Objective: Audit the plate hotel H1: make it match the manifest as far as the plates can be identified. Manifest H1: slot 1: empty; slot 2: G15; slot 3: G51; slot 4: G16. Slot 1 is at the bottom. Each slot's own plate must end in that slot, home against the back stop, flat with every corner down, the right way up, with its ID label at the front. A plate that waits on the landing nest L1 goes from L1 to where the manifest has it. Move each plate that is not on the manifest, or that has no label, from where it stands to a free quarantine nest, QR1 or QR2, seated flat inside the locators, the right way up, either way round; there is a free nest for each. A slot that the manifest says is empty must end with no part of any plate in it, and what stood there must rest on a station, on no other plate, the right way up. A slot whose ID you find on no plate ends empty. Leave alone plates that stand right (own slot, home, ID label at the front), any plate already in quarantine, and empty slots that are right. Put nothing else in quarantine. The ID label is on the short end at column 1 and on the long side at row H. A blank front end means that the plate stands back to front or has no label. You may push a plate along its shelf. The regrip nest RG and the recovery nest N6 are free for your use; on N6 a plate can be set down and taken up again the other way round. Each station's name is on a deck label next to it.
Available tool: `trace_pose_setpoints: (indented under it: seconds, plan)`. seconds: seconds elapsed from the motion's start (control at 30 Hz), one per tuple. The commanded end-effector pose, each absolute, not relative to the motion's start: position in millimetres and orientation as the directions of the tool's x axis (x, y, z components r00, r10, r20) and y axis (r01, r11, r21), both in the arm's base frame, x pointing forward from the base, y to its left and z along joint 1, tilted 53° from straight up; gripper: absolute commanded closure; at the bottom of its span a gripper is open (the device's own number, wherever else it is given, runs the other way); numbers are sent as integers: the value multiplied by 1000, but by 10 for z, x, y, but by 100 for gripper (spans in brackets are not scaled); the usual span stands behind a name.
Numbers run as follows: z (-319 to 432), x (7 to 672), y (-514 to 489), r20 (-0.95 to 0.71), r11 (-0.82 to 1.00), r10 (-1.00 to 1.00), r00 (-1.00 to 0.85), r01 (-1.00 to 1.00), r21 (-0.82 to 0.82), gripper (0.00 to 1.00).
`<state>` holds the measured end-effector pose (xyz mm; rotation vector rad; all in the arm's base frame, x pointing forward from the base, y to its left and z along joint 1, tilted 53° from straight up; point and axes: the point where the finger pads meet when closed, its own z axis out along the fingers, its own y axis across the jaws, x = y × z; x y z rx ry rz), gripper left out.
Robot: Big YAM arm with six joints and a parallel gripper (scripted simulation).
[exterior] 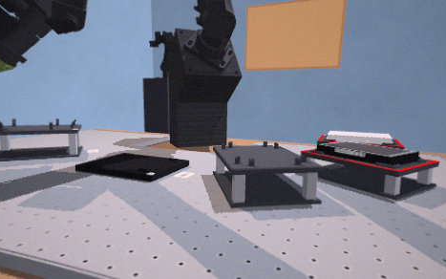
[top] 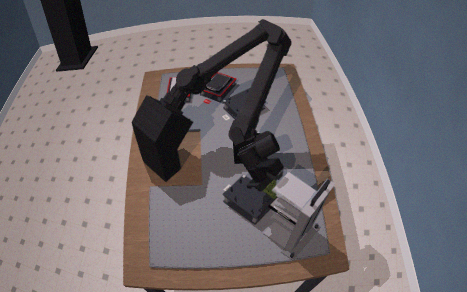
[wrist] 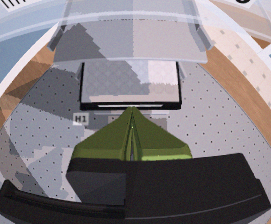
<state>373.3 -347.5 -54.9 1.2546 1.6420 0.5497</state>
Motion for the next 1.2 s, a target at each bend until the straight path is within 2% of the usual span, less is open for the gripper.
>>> trace_pose_setpoints:
  seconds: [0.0, 1.17]
  plan:
    - [-539, 3849, -3586, -418, 369, 908, 0, 472, 801, 100]
    - [-435, 3713, -3514, -438, 382, 899, 15, 463, 800, 100]
